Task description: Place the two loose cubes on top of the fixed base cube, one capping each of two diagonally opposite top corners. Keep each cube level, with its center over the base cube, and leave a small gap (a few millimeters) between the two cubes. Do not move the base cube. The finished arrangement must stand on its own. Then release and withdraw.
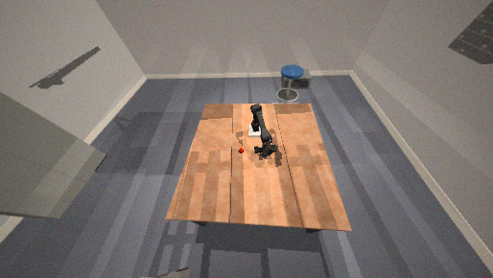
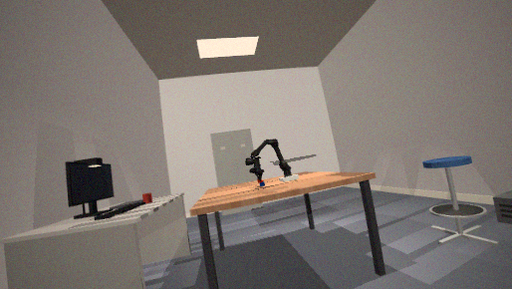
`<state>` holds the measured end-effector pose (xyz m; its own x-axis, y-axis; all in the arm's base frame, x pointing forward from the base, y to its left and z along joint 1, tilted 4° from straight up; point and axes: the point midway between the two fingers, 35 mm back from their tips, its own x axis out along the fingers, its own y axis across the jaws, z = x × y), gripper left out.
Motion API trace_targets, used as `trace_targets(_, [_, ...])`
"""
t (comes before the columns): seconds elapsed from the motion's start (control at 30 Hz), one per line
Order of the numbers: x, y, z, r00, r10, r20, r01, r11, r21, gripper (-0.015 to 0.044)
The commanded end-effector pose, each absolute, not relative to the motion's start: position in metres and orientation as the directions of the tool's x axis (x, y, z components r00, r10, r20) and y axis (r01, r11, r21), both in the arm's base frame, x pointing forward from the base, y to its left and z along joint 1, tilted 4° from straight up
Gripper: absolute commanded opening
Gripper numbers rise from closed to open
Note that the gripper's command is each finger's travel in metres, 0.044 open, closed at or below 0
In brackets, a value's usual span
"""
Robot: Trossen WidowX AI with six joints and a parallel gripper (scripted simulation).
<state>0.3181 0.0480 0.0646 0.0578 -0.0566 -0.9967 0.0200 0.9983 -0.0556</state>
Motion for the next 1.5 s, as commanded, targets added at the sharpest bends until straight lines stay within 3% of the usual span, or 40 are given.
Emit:
trace_targets(0.0, [0.319,0.047,0.064,0.060,-0.061,-0.996,0.022,0.998,-0.060,0.0205])
trace_targets(0.8, [0.316,0.050,0.095,0.058,-0.056,-0.997,0.020,0.998,-0.055,0.0205])
trace_targets(0.83, [0.317,0.048,0.093,0.059,-0.056,-0.997,0.013,0.998,-0.056,0.0231])
trace_targets(0.9, [0.317,0.038,0.095,0.058,-0.057,-0.997,-0.024,0.998,-0.058,0.0265])
trace_targets(1.47, [0.282,-0.091,0.127,0.056,-0.066,-0.996,-0.485,0.870,-0.085,0.0265])
